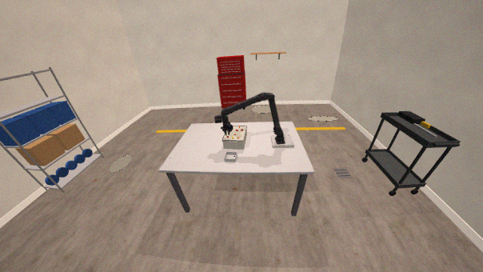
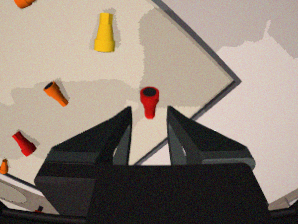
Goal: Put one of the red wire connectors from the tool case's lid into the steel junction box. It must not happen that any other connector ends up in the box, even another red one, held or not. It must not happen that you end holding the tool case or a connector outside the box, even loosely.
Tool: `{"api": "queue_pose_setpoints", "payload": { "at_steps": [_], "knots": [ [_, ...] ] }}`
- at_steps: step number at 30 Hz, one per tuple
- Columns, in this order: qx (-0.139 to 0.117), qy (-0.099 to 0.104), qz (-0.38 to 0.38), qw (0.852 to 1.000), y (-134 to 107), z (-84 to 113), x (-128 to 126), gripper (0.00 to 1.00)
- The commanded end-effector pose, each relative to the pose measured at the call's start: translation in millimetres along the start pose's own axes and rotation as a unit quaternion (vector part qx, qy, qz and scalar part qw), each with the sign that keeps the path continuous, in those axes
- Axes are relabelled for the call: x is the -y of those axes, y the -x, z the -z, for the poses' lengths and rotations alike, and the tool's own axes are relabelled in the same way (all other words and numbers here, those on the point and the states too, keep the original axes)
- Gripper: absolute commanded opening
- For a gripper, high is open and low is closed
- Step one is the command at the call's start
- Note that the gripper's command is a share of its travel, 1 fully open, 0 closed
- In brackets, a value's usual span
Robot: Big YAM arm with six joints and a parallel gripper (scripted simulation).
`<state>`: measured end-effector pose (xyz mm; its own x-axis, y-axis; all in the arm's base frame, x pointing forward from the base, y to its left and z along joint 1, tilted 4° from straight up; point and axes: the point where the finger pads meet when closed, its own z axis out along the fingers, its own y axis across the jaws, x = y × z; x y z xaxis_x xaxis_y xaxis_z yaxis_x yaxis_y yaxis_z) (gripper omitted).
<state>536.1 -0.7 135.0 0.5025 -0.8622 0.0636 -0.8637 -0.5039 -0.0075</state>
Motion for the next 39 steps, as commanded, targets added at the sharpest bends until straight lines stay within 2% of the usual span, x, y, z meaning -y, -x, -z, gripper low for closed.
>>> {"api": "queue_pose_setpoints", "payload": {
  "at_steps": [1, 20, 25, 31, 39],
  "knots": [
    [-0.012, -0.022, 0.004, 1.000, -6, 14.4, 10, 0.29],
    [-0.012, -0.023, 0.004, 1.000, -6, 14.4, 10, 0.29],
    [-0.006, -0.012, 0.004, 1.000, -4, -8.8, 7, 0.29],
    [-0.003, -0.007, 0.003, 1.000, -4, -19.9, 6, 0.29],
    [-0.001, -0.003, 0.003, 1.000, -4, -24.1, 4, 0.29]
  ]
}}
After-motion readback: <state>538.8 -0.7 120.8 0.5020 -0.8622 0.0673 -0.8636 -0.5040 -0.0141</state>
